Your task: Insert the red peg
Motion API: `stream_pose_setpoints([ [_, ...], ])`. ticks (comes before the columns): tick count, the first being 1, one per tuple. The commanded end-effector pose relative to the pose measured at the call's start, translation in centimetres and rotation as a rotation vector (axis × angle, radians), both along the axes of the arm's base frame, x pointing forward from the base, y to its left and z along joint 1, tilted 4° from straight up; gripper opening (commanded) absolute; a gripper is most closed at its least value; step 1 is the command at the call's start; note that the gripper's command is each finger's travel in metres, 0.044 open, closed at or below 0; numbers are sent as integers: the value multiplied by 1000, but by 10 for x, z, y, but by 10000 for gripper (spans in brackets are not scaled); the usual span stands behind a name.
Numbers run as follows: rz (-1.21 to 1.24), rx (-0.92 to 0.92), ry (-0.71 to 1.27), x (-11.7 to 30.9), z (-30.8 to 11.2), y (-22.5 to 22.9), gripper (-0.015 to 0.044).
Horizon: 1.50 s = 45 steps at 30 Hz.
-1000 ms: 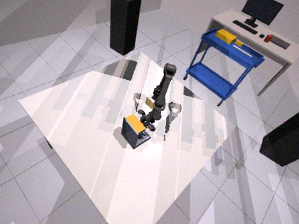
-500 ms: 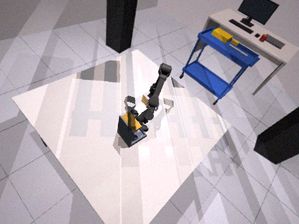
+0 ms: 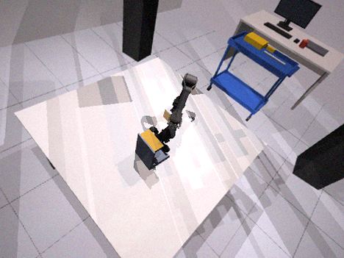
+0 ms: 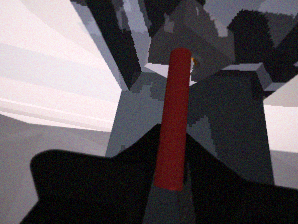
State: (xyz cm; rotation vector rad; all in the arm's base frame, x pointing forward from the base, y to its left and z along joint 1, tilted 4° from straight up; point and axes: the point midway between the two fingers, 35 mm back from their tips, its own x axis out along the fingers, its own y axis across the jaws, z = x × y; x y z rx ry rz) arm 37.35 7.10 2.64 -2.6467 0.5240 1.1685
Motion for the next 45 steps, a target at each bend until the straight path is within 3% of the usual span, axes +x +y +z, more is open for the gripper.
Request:
stream_pose_setpoints([
  [1,5,1,-3,4,1,0,0],
  [45,5,1,-5,22,1,-3,0],
])
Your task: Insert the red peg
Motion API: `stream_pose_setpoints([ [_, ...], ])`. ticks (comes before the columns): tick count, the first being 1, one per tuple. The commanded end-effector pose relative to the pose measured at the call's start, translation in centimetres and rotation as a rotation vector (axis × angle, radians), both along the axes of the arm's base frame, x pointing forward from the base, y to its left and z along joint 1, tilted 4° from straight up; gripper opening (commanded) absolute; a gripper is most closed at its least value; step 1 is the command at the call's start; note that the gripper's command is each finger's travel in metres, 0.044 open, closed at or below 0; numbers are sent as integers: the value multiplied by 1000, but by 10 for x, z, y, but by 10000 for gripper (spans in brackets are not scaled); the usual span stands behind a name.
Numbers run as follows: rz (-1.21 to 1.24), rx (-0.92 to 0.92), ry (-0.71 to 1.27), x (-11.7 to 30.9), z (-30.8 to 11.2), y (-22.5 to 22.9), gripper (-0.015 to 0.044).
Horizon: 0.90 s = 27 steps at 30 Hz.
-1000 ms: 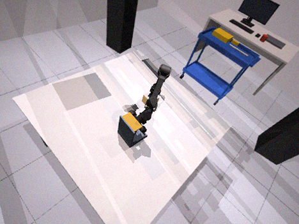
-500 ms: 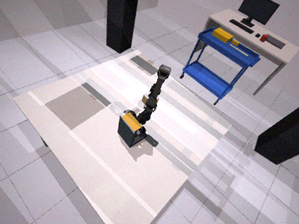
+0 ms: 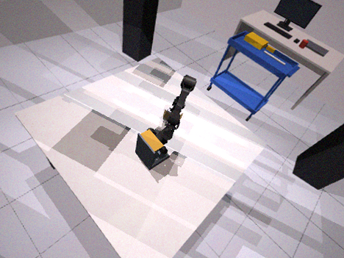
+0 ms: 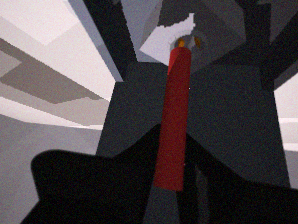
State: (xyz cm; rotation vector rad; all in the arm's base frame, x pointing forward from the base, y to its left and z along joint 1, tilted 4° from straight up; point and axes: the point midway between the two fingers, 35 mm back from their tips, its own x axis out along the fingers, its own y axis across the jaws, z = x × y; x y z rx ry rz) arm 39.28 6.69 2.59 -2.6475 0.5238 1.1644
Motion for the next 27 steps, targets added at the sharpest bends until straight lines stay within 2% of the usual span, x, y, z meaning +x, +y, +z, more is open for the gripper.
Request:
stream_pose_setpoints([
  [1,6,1,-2,3,1,2,0],
  [27,6,1,-2,4,-14,3,0],
])
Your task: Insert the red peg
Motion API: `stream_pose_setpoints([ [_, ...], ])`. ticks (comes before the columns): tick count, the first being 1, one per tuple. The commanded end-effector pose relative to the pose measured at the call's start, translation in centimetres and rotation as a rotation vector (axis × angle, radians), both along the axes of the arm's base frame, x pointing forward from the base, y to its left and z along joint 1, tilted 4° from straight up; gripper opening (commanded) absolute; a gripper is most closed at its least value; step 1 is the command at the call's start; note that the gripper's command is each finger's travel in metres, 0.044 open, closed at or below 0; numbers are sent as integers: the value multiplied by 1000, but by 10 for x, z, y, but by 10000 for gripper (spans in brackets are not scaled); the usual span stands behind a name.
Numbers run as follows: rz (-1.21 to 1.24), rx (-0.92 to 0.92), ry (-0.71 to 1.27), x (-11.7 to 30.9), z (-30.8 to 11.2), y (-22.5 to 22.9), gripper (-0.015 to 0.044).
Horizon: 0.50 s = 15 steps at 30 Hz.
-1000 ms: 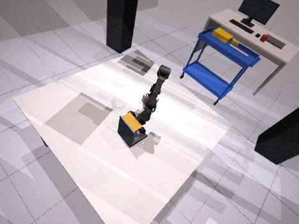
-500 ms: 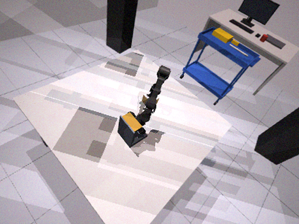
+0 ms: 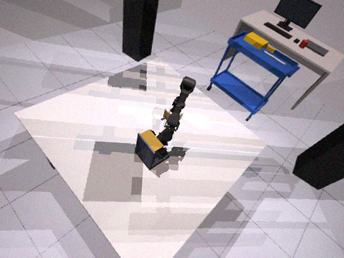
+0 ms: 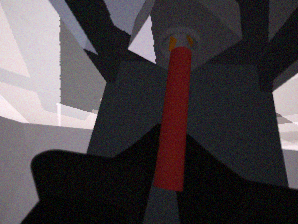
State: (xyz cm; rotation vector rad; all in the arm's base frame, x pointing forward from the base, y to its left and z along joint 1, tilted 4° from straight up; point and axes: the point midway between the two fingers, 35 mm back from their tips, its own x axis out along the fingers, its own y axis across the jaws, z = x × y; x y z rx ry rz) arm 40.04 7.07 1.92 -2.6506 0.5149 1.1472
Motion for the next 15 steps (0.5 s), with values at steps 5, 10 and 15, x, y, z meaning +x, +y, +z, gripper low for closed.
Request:
stream_pose_setpoints([
  [5,3,-4,11,-3,-12,0,0],
  [10,3,-4,11,-2,-16,0,0],
  [15,3,-4,11,-2,-21,1,0],
])
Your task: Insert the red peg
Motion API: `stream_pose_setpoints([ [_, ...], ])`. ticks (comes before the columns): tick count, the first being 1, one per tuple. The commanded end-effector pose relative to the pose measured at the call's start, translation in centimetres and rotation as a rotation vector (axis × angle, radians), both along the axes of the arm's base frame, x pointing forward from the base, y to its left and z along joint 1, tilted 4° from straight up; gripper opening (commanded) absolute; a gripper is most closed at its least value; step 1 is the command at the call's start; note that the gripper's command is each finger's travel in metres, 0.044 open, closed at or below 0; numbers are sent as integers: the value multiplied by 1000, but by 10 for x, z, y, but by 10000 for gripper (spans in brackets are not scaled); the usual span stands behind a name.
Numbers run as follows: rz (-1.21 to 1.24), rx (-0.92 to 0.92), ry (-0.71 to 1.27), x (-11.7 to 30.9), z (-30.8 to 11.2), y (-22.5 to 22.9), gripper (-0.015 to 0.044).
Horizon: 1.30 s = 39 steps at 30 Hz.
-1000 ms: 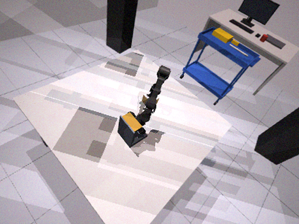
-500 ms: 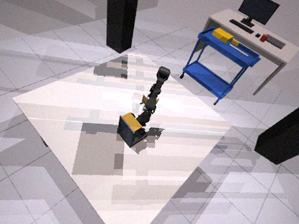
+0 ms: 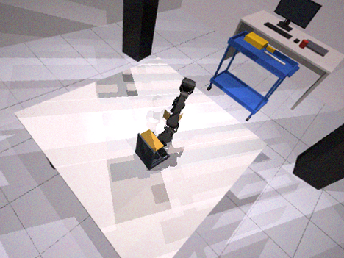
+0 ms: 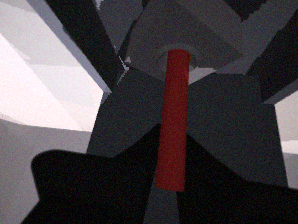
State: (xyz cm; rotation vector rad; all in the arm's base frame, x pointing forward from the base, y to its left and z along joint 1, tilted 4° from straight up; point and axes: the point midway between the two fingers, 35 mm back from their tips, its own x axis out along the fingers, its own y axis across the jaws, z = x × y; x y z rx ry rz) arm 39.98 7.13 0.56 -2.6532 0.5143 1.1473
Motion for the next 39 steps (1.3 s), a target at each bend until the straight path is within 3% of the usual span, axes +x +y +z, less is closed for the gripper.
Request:
stream_pose_setpoints([
  [1,2,-2,11,-1,-9,0,0],
  [24,2,-2,11,-2,-20,1,0],
  [32,1,-3,-3,1,-15,1,210],
  [39,1,-2,3,-9,-15,4,220],
])
